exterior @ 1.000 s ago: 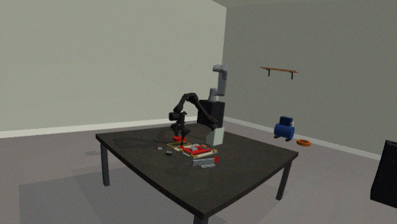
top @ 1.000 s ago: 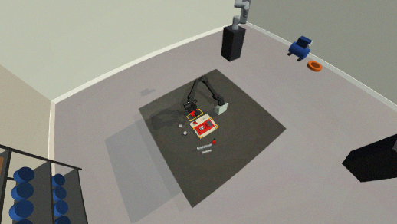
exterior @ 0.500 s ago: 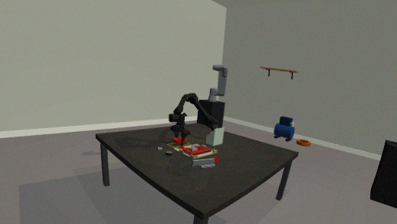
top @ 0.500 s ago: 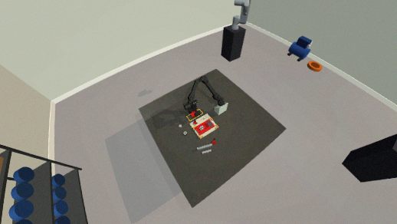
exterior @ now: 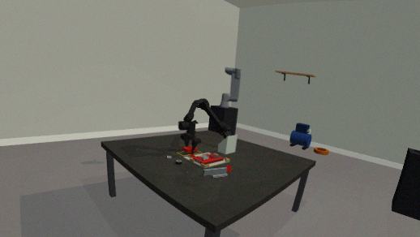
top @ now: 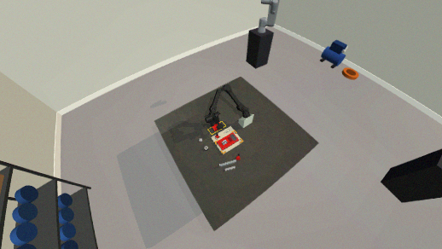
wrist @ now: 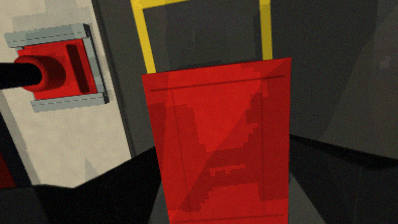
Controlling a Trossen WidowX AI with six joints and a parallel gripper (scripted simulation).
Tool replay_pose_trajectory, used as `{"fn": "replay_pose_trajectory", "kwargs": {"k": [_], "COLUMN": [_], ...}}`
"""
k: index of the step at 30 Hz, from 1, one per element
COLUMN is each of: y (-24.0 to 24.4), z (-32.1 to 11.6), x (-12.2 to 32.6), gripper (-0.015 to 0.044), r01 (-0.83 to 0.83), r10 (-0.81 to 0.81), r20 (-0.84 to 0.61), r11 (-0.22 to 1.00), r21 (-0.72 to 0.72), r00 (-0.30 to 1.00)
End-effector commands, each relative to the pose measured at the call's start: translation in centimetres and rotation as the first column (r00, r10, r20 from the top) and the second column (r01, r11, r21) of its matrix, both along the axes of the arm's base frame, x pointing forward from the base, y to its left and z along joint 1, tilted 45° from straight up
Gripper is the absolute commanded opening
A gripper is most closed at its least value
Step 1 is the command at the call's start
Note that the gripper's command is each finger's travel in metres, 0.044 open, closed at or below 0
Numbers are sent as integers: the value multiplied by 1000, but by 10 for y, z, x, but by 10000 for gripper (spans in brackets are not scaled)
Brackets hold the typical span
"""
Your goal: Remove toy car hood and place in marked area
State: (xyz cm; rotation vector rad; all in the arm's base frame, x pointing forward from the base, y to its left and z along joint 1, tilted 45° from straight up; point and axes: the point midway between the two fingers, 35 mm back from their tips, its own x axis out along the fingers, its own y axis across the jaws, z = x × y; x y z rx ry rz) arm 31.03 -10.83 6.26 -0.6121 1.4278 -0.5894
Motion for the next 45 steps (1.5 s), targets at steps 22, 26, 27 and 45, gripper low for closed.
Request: {"fn": "replay_pose_trajectory", "kwargs": {"k": [22,26,27,45], "y": [-9,-11,-11,-8], "z": [-9,-10,-10,-8], "x": [0,0,0,1], "gripper": [0,0,0,440], "r01": [-3,-3,-3,0], "r10": [3,3,3,0], "r20": [-5,-5,-5,0], "r11": [1000,1000,1000,1000], "r21": [-5,-5,-5,-3], "r00": [1000,1000,1000,1000]}}
